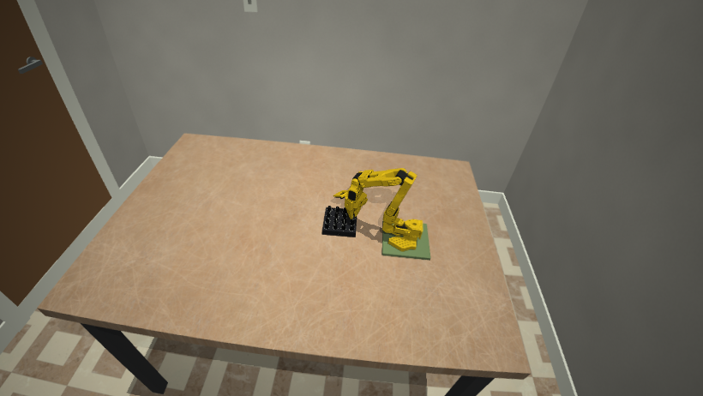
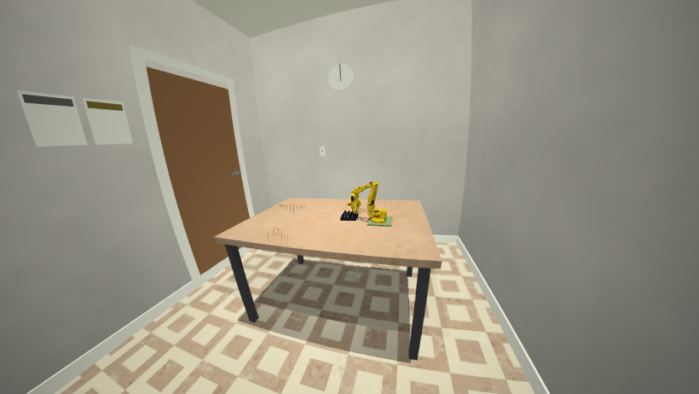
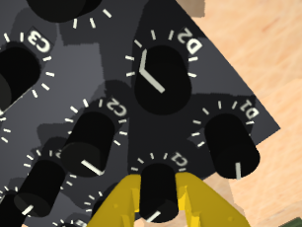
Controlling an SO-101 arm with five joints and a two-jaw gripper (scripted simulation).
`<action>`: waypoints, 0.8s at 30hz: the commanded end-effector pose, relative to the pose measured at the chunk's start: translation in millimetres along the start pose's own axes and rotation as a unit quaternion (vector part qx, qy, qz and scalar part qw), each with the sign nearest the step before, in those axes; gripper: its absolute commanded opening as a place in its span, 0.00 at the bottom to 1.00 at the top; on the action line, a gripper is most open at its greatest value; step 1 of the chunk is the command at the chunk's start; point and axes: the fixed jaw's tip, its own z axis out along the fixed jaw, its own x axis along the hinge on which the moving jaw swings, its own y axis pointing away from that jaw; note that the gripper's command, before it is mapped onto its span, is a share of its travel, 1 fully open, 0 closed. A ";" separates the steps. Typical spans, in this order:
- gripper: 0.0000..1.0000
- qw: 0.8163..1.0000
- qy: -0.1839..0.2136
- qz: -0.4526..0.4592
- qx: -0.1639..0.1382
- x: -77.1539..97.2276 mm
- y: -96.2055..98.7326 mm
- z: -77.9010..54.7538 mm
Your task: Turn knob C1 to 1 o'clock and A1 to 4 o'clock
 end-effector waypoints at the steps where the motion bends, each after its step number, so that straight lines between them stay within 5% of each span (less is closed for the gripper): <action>1: 0.01 0.999 0.011 0.042 0.004 3.7 -3.5 3.0; 24: 0.01 0.977 0.010 0.215 0.006 1.8 -4.0 3.1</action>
